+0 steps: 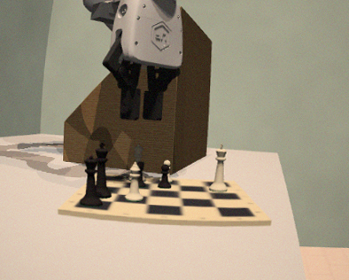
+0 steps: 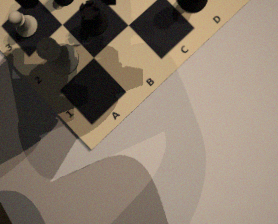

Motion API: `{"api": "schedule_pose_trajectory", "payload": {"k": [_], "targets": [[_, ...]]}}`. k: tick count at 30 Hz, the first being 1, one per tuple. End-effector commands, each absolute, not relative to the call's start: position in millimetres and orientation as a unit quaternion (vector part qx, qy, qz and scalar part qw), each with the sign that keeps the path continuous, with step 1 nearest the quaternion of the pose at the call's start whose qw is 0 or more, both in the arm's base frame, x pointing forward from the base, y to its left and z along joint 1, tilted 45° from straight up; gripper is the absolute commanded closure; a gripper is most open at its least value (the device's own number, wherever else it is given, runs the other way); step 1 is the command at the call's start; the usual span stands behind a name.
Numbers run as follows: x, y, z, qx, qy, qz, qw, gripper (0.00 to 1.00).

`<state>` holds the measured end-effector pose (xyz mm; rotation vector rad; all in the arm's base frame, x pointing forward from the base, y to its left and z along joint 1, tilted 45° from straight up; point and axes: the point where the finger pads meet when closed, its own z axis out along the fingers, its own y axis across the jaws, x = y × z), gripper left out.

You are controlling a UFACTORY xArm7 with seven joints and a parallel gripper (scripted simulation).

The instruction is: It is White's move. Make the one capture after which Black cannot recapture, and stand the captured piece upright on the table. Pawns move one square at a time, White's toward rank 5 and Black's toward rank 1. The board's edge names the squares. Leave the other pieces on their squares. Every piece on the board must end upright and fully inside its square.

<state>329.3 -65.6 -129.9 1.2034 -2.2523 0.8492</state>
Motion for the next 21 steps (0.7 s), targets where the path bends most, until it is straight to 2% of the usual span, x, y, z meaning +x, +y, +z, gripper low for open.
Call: {"api": "schedule_pose_trajectory", "payload": {"k": [1, 21], "targets": [[330, -64, -130, 0.437, -0.816, 0.307, 0.221, 0.61], [329, -77, -143, 0.437, -0.816, 0.307, 0.222, 0.61]]}}
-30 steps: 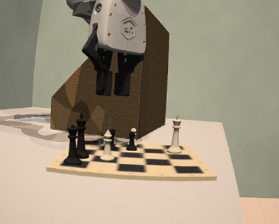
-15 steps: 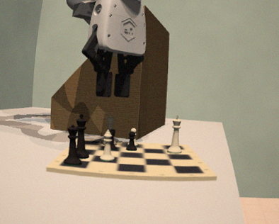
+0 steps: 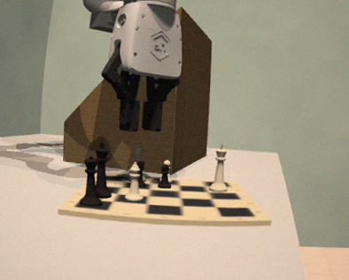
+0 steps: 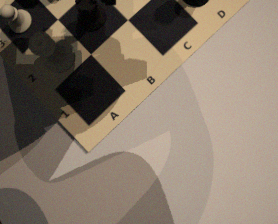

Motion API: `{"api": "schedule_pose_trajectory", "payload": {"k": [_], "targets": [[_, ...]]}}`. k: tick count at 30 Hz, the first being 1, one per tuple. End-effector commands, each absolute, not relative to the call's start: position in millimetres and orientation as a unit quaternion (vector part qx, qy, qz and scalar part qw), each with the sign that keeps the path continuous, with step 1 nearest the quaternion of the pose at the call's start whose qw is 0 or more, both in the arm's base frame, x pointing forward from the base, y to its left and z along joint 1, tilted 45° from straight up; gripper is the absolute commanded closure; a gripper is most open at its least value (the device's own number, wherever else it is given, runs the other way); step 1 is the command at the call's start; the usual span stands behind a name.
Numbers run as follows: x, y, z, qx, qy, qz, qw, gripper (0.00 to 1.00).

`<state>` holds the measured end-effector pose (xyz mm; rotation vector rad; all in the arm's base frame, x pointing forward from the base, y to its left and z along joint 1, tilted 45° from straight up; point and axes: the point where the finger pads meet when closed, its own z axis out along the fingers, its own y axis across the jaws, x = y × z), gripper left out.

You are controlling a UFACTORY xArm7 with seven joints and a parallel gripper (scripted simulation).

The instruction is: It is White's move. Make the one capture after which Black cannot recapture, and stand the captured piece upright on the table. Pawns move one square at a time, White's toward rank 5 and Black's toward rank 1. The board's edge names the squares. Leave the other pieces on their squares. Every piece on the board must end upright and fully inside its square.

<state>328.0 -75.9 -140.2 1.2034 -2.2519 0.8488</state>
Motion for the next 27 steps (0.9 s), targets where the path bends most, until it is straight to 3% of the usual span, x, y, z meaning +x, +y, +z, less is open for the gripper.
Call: {"api": "schedule_pose_trajectory", "payload": {"k": [1, 27], "targets": [[329, -78, -144, 0.437, -0.816, 0.307, 0.222, 0.61], [327, -98, -164, 0.437, -0.816, 0.307, 0.222, 0.61]]}}
